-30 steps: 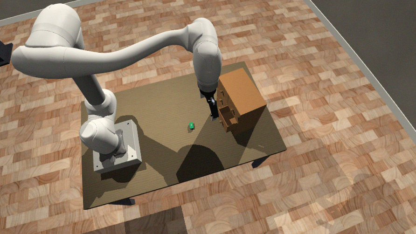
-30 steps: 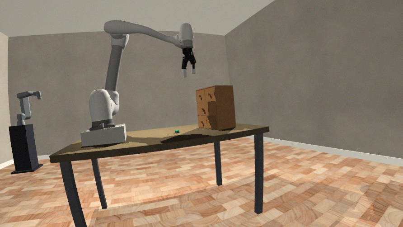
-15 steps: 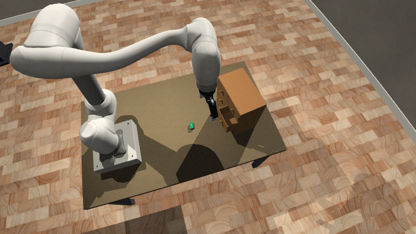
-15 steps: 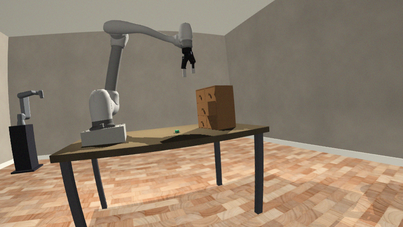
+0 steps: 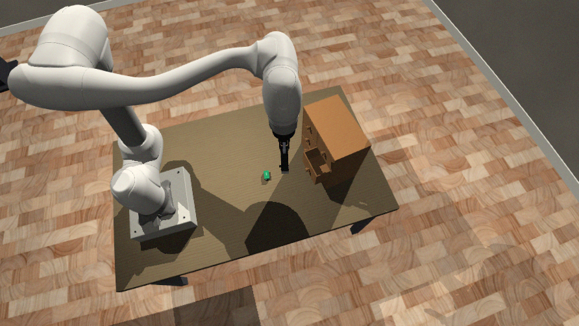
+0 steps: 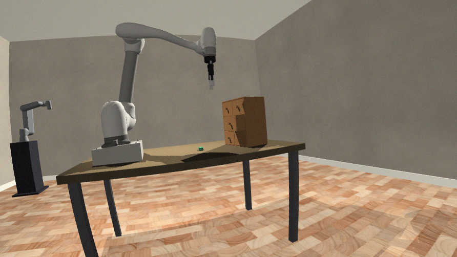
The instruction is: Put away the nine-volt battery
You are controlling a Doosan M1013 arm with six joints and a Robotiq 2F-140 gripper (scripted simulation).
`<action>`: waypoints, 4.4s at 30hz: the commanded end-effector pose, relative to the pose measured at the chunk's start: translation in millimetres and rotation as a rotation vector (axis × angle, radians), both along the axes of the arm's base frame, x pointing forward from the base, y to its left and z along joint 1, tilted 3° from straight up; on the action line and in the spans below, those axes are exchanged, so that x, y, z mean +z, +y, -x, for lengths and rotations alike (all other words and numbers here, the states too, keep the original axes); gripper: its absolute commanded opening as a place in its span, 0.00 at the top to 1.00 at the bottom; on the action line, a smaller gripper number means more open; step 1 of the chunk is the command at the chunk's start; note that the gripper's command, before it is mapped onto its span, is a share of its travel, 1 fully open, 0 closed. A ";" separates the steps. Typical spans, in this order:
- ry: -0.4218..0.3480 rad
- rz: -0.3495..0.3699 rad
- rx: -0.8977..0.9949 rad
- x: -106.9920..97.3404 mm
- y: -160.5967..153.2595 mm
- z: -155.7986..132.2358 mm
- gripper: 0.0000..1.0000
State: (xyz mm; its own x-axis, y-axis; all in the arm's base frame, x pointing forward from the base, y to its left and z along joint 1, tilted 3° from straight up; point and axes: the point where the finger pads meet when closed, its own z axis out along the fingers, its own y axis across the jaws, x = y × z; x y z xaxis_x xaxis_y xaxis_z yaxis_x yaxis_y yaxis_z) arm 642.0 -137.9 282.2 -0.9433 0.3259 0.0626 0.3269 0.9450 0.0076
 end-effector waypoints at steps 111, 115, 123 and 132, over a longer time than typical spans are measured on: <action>-0.147 -1.384 -2.434 -211.2 4.8 51.0 0.00; -0.161 -1.459 -2.394 -214.6 5.0 48.0 0.00; -0.167 -1.485 -2.380 -216.3 4.9 46.6 0.00; -0.167 -1.486 -2.380 -216.3 4.9 46.6 1.00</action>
State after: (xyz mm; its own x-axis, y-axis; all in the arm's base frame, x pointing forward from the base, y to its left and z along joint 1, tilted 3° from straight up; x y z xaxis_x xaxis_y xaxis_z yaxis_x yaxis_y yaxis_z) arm 595.3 -133.3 65.9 0.3947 0.0068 0.9188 0.0644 -0.9977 -0.0203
